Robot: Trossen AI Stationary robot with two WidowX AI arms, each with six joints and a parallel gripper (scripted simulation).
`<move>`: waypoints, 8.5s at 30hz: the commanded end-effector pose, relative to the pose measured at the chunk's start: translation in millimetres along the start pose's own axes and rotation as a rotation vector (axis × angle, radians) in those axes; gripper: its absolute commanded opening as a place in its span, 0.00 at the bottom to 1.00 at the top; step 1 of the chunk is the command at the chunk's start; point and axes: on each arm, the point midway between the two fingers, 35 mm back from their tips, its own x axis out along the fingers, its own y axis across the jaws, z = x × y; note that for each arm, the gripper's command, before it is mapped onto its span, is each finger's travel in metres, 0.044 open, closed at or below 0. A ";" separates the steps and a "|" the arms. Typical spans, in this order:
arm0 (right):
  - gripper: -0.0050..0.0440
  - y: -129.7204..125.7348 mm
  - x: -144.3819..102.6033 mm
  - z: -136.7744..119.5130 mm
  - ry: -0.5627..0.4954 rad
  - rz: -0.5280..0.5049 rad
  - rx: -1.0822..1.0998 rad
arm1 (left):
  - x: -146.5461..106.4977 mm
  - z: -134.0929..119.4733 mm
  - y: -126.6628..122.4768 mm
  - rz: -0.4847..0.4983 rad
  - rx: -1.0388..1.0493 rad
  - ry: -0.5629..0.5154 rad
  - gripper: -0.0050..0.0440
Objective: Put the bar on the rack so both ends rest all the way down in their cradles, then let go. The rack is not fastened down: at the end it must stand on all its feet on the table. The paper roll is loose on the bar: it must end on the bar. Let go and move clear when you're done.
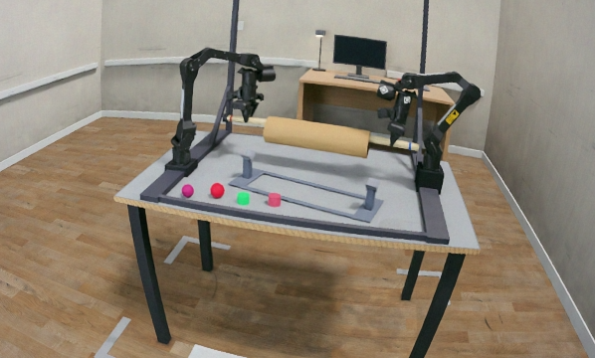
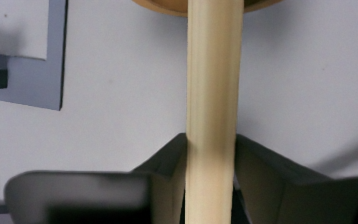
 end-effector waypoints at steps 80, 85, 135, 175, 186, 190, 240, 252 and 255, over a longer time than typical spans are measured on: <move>0.20 133.7 -48.3 -19.5 0.041 -0.027 0.115 | -47.7 -5.4 206.3 0.011 0.115 -0.014 0.20; 0.20 145.6 -51.9 -21.6 0.042 -0.027 0.125 | -51.4 -6.3 224.4 0.009 0.126 -0.015 0.20; 0.20 176.0 -27.0 -27.3 0.055 -0.021 0.148 | -33.2 -13.7 272.1 0.038 0.154 -0.017 0.20; 0.20 175.1 9.4 -27.0 0.033 -0.017 0.149 | -0.2 -20.5 270.9 0.027 0.150 -0.009 0.20; 0.20 175.7 30.5 -24.7 0.013 -0.010 0.149 | 25.4 -26.6 267.3 -0.008 0.143 0.003 0.20; 0.20 175.7 35.0 -24.7 0.016 -0.011 0.149 | 29.7 -27.0 268.0 -0.004 0.144 0.002 0.20; 1.00 175.2 47.1 -28.8 0.035 -0.016 0.151 | 38.1 -25.2 272.0 0.022 0.153 -0.009 1.00; 1.00 175.2 47.1 -28.8 0.035 -0.016 0.151 | 38.1 -25.2 272.0 0.022 0.153 -0.009 1.00; 1.00 175.2 47.1 -28.8 0.035 -0.016 0.151 | 23.4 -24.4 274.7 0.037 0.157 -0.015 1.00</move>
